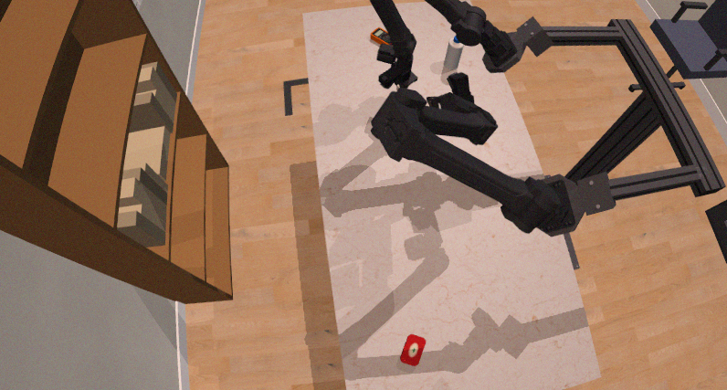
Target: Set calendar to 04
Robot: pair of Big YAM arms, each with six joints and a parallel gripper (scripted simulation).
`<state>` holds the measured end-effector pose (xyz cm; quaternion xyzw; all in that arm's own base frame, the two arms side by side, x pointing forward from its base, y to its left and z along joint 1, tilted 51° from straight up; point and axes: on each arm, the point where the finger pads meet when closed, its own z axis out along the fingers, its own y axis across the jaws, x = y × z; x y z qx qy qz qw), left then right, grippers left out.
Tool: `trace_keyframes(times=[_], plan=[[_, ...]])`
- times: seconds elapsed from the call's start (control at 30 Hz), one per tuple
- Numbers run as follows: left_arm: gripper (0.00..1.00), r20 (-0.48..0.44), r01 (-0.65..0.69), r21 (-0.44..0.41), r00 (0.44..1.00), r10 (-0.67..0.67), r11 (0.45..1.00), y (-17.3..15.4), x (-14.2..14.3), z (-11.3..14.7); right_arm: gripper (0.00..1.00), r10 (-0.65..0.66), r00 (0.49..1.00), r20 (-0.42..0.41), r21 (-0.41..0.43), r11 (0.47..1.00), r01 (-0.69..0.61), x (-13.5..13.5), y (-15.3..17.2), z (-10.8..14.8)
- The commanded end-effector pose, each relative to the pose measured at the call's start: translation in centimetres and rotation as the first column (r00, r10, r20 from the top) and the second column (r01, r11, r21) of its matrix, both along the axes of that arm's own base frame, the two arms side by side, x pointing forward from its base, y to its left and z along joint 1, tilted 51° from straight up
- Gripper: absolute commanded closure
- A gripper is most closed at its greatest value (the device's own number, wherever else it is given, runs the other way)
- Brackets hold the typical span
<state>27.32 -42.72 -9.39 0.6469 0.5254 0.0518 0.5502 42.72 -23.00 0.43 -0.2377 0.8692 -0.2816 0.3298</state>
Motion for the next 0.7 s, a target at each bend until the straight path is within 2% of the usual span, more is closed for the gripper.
trace_keyframes(times=[0.0, 0.2, 0.3, 0.47, 0.57, 0.67], plan=[[0.00, -0.015, 0.042, 0.010, 0.999, -0.042, 0.999, -2.1, -2.1, -3.0, 0.74, 0.012, 0.999, -0.040, -0.011, 1.000, -0.013, -2.2, -1.7, -3.7], [0.00, -0.017, 0.056, 0.028, 0.998, -0.055, 0.998, -3.2, -3.1, -5.7, 0.74, 0.032, 0.999, -0.011, 0.005, 0.999, -0.032, -3.1, -3.6, -5.9], [0.00, -0.010, 0.038, 0.015, 0.999, -0.038, 0.999, -3.2, -2.2, -5.0, 0.74, 0.042, 0.999, -0.003, 0.012, 0.999, -0.042, -3.1, -3.6, -6.4], [0.00, -0.011, 0.040, 0.015, 0.999, -0.040, 0.999, -3.3, -2.2, -5.0, 0.74, 0.042, 0.999, 0.017, 0.017, 0.999, -0.042, -2.8, -3.6, -5.8], [0.00, -0.011, 0.040, 0.015, 0.999, -0.040, 0.999, -3.3, -2.2, -5.0, 0.74, -0.009, 0.999, 0.038, 0.072, 0.997, 0.006, -2.9, -3.6, -5.9], [0.00, -0.011, 0.045, 0.036, 0.999, -0.045, 0.998, -3.0, -2.3, -5.4, 0.74, -0.111, 0.991, 0.074, 0.186, 0.978, 0.096, -2.9, -3.6, -5.9]])
